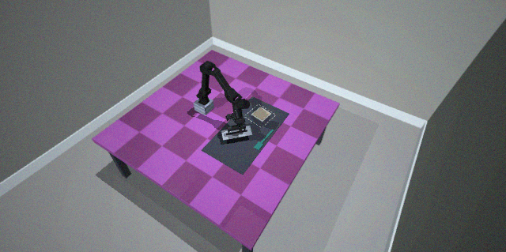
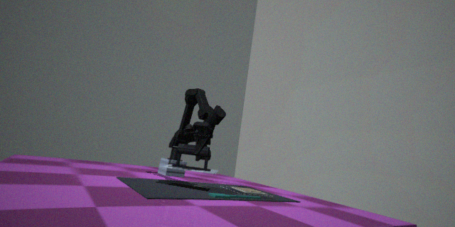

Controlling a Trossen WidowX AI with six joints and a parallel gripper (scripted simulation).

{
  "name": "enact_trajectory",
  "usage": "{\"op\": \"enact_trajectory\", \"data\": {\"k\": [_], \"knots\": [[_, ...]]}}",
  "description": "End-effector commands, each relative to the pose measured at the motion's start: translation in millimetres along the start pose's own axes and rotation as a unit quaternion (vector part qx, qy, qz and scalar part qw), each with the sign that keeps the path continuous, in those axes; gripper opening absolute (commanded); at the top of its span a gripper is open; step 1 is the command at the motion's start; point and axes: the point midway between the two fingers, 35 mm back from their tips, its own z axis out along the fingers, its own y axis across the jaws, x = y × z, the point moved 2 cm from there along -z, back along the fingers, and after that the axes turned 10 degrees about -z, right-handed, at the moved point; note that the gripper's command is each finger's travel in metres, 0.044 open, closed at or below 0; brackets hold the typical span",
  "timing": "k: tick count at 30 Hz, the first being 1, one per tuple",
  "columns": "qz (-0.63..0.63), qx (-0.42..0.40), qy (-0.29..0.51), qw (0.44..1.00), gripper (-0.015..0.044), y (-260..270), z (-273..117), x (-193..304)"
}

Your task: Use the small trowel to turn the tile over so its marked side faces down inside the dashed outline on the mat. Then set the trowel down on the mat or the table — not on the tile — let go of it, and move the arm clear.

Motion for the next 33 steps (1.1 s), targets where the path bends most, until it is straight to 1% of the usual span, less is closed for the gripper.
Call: {"op": "enact_trajectory", "data": {"k": [1, 15, 33], "knots": [[0.042, -0.004, -0.038, 0.998, 0.0, 14, 9, -8], [0.146, -0.002, -0.15, 0.978, 0.0, 29, 40, -33], [0.256, -0.037, -0.278, 0.925, 0.0, 41, 75, -64]]}}
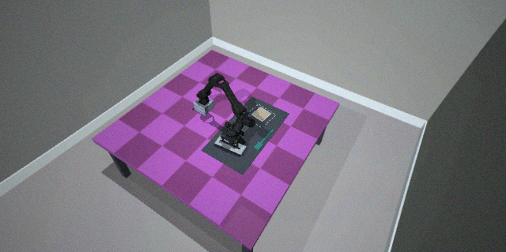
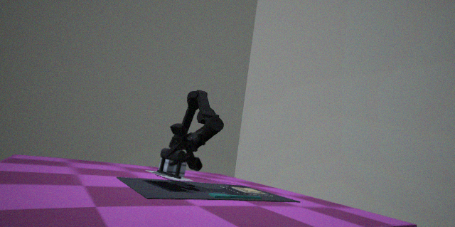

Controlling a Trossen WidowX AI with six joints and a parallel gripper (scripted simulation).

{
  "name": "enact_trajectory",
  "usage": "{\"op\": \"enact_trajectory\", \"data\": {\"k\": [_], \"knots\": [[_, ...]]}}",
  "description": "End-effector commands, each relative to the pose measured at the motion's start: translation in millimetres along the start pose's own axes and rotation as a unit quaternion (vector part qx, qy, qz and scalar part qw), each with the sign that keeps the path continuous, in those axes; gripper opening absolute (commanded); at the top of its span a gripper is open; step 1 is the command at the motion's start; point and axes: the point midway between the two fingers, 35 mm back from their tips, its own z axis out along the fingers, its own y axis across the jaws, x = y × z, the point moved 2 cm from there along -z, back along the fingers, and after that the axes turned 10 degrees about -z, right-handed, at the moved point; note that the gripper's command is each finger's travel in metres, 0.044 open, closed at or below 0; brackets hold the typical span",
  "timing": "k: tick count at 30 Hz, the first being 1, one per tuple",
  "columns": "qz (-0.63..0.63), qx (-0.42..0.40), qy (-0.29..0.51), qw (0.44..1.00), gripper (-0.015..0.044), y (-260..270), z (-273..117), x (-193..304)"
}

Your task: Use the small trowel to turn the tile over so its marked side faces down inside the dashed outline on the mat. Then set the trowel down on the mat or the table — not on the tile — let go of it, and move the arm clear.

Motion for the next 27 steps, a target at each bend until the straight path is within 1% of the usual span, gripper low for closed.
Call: {"op": "enact_trajectory", "data": {"k": [1, 13, 27], "knots": [[0.029, -0.018, -0.021, 0.999, 0.0, 10, 5, 1], [0.029, -0.017, -0.021, 0.999, 0.0, 10, 6, 1], [0.032, -0.014, -0.023, 0.999, 0.0, -5, 22, 6]]}}
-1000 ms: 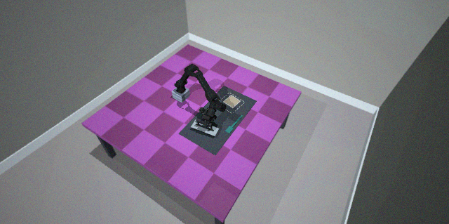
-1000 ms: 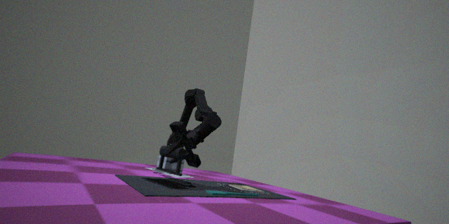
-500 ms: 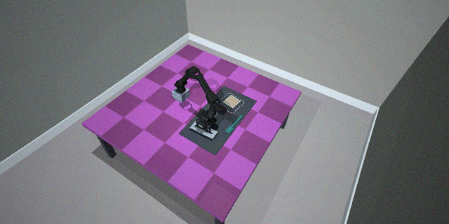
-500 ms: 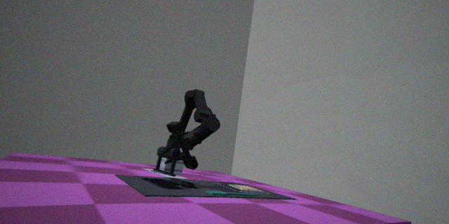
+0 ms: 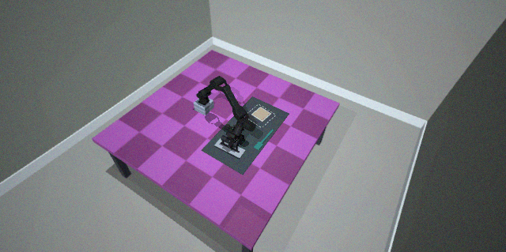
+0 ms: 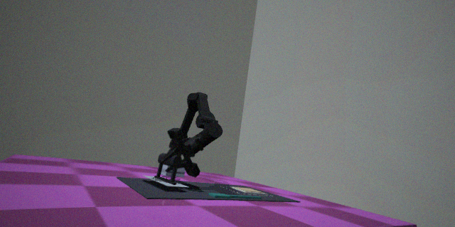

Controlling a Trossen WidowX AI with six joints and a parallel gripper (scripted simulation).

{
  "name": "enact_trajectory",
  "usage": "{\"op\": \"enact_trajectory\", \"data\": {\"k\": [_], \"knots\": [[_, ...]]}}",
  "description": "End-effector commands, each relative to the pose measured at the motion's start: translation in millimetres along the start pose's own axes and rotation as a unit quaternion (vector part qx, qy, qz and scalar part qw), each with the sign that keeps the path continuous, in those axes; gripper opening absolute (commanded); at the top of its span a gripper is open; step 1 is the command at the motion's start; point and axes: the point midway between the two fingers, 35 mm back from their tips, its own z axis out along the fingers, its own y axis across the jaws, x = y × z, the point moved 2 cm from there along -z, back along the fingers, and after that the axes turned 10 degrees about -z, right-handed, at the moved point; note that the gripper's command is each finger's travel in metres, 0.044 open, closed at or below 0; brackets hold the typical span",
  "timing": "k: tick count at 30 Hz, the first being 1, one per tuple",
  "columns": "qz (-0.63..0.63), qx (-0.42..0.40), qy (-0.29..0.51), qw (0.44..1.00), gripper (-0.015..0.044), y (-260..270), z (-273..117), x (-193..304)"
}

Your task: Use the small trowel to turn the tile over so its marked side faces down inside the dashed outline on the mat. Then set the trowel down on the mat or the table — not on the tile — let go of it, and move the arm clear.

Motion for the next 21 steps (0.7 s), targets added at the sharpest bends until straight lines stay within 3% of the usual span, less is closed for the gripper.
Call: {"op": "enact_trajectory", "data": {"k": [1, 10, 21], "knots": [[0.008, -0.006, 0.001, 1.0, 0.0, 0.0, 2.9, 3.0], [0.009, -0.004, 0.0, 1.0, 0.0, -8.7, 11.3, 5.4], [0.009, -0.004, 0.0, 1.0, 0.0289, -8.7, 11.3, 5.4]]}}
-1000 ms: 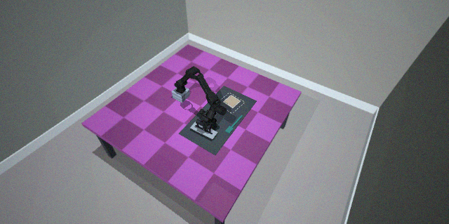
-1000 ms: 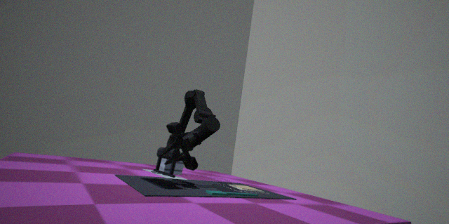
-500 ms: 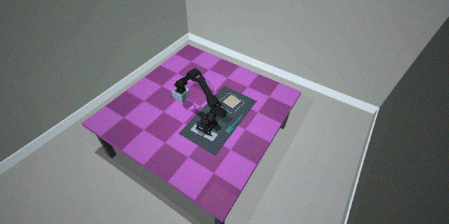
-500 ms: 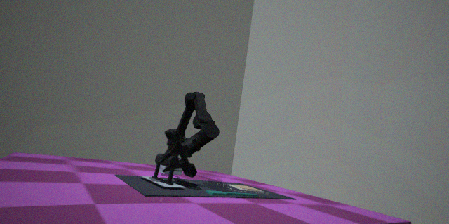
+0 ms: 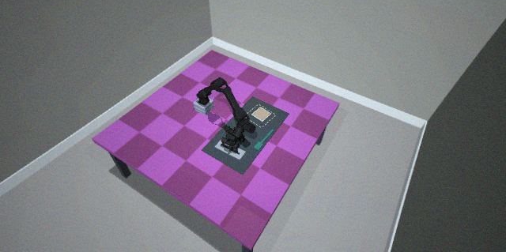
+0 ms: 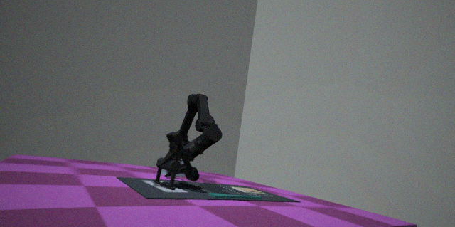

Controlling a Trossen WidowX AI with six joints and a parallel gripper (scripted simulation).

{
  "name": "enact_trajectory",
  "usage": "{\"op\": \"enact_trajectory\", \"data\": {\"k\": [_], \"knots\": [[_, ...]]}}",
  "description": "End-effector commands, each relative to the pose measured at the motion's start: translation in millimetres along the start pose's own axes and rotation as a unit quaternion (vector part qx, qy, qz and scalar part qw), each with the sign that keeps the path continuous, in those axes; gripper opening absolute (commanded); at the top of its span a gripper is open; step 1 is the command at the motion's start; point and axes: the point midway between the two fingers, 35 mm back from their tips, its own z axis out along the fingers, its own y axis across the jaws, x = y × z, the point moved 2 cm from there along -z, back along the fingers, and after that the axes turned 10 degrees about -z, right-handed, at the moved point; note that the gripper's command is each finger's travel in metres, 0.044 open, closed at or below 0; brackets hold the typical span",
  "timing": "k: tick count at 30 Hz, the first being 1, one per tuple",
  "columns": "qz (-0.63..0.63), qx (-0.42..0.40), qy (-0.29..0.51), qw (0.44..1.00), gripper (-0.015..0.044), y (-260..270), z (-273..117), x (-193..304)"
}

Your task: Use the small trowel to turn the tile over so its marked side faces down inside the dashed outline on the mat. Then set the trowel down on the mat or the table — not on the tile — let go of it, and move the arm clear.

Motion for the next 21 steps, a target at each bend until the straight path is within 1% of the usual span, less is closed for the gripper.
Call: {"op": "enact_trajectory", "data": {"k": [1, 11, 21], "knots": [[0.003, -0.002, 0.0, 1.0, 0.03, 1, 0, 1], [0.003, -0.002, 0.0, 1.0, 0.03, 1, -4, 1], [0.0, 0.002, 0.001, 1.0, 0.03, -1, -59, 1]]}}
